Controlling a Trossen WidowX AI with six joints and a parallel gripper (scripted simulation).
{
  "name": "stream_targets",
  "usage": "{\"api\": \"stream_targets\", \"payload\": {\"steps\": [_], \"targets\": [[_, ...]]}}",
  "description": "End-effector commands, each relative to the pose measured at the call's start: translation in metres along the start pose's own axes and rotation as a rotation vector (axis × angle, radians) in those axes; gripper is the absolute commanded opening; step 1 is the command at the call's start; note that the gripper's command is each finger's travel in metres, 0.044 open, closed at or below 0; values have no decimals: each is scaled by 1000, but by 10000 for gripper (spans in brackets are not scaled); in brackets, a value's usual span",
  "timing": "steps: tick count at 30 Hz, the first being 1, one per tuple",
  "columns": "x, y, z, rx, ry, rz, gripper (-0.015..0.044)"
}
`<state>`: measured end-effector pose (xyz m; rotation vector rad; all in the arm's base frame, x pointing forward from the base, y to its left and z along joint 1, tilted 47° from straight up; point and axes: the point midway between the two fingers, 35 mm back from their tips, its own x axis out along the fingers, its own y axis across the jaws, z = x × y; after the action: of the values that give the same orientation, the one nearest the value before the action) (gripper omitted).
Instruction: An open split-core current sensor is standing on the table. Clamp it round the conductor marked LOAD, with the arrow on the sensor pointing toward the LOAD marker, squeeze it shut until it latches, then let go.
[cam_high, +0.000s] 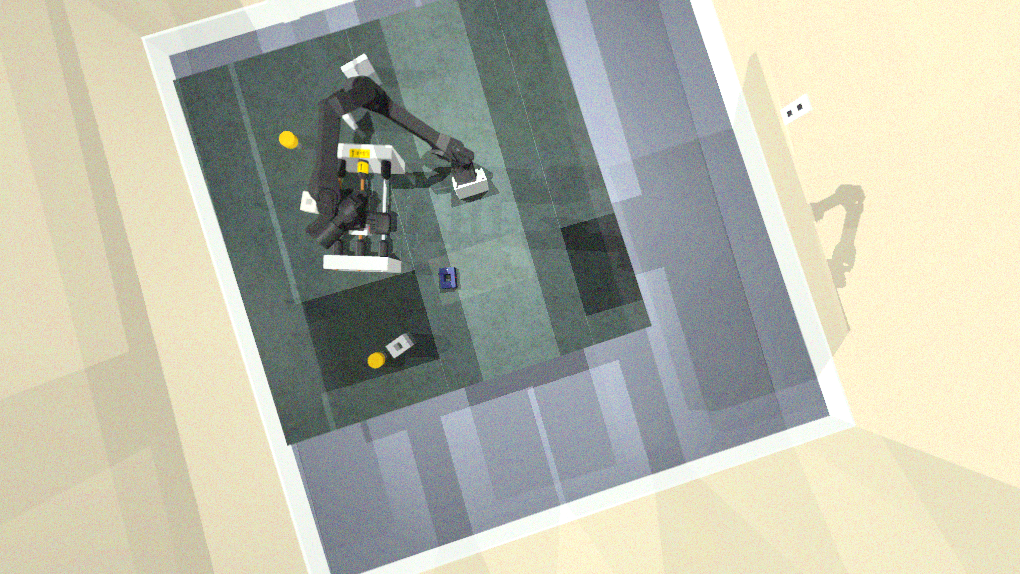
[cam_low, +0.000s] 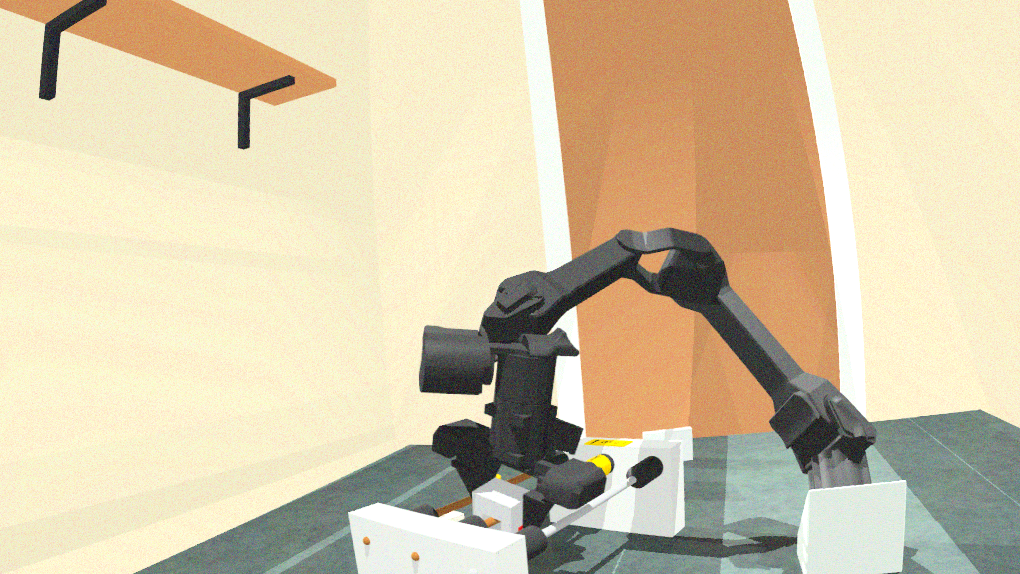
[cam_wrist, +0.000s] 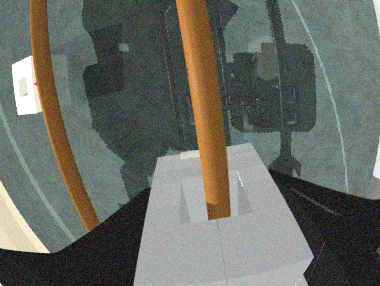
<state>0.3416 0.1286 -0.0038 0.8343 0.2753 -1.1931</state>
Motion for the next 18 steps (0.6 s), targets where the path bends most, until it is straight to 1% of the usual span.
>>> {"api": "stream_targets", "payload": {"steps": [1, 4, 7, 8, 18], "targets": [[0, 0, 0, 0, 0, 1, 368], [-1, 0, -1, -1, 0, -8, 440], [0, 0, 0, -1, 0, -1, 361], [0, 0, 0, -1, 0, -1, 346], [0, 0, 0, -1, 0, -1, 279]]}}
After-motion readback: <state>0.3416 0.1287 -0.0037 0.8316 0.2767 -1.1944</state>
